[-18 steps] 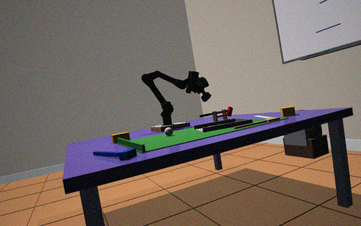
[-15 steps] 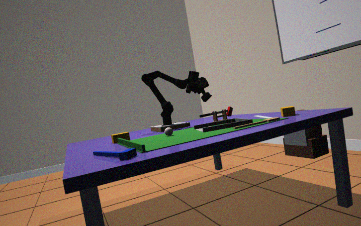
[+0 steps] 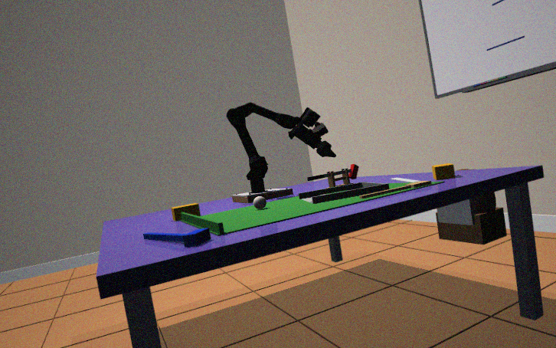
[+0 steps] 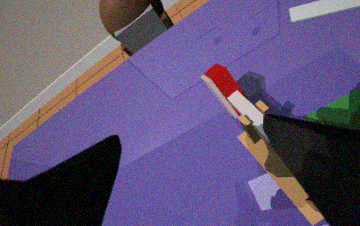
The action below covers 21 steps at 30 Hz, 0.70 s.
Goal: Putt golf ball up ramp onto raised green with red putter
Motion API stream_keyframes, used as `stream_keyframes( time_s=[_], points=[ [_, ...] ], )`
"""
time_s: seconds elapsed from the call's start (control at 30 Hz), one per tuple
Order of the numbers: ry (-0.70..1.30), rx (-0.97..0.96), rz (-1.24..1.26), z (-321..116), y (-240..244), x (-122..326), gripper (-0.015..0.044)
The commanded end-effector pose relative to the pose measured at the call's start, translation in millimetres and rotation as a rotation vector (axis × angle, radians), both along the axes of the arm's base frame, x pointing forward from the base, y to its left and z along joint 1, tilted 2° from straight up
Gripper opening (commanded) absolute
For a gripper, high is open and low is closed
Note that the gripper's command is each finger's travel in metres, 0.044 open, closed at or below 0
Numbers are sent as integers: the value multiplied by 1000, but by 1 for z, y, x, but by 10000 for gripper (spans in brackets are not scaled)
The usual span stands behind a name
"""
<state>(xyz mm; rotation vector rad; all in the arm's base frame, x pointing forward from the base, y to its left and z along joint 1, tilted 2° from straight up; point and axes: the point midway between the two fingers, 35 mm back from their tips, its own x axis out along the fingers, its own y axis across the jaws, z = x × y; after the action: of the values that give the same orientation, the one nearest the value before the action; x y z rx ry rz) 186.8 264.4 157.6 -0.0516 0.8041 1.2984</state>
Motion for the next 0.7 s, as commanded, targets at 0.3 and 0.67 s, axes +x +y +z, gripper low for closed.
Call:
stream_keyframes(
  time_s=[0.3,0.67],
  points=[
    [-332,-678,498,-45,-108,56,440],
    [-332,-677,498,-45,-107,56,440]
  ],
)
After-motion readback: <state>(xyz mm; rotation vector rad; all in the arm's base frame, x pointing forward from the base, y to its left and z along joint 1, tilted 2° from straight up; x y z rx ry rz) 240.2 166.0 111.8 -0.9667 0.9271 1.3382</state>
